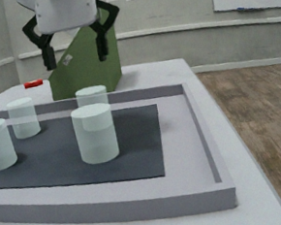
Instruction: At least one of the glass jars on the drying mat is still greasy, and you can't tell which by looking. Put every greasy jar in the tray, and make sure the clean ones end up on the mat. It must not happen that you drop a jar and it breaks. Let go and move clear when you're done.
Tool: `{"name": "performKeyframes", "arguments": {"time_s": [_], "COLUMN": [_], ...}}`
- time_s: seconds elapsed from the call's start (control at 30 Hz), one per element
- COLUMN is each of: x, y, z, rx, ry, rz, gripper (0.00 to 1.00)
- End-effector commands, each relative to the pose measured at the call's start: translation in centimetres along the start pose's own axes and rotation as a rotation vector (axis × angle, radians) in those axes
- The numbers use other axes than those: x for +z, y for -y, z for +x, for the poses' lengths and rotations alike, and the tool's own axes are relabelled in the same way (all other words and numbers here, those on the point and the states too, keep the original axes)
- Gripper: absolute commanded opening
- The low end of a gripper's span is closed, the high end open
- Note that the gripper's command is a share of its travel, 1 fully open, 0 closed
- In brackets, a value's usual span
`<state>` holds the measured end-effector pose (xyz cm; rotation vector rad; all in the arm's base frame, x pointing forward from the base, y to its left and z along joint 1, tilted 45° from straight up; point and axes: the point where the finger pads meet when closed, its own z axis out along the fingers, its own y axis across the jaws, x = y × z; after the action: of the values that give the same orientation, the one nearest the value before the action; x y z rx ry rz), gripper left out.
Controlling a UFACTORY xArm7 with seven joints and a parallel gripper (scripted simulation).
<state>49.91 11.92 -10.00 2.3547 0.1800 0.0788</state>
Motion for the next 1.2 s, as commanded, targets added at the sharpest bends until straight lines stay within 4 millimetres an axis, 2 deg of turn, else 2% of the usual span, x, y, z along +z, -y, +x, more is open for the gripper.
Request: {"name": "performKeyframes", "arguments": {"time_s": [0.0,0.03,0.13,0.27,0.33,0.5,0.97,1.17], "x": [-0.3,-0.3,-0.3,2.1,2.1,5.2,5.2,6.4], "y": [1.6,1.9,1.9,1.9,1.9,1.9,1.9,1.9], "z": [3.4,4.2,4.2,4.2,4.2,4.2,4.2,4.2], "rx": [-0.001,-0.001,-0.001,-0.001,-0.001,-0.001,-0.001,-0.001], "ry": [-0.001,-0.001,-0.001,-0.001,-0.001,-0.001,-0.001,-0.001], "rz": [0.001,0.001,0.001,0.001,0.001,0.001,0.001,0.001], "gripper": [1.00,1.00,1.00,1.00,1.00,1.00,1.00,1.00]}}
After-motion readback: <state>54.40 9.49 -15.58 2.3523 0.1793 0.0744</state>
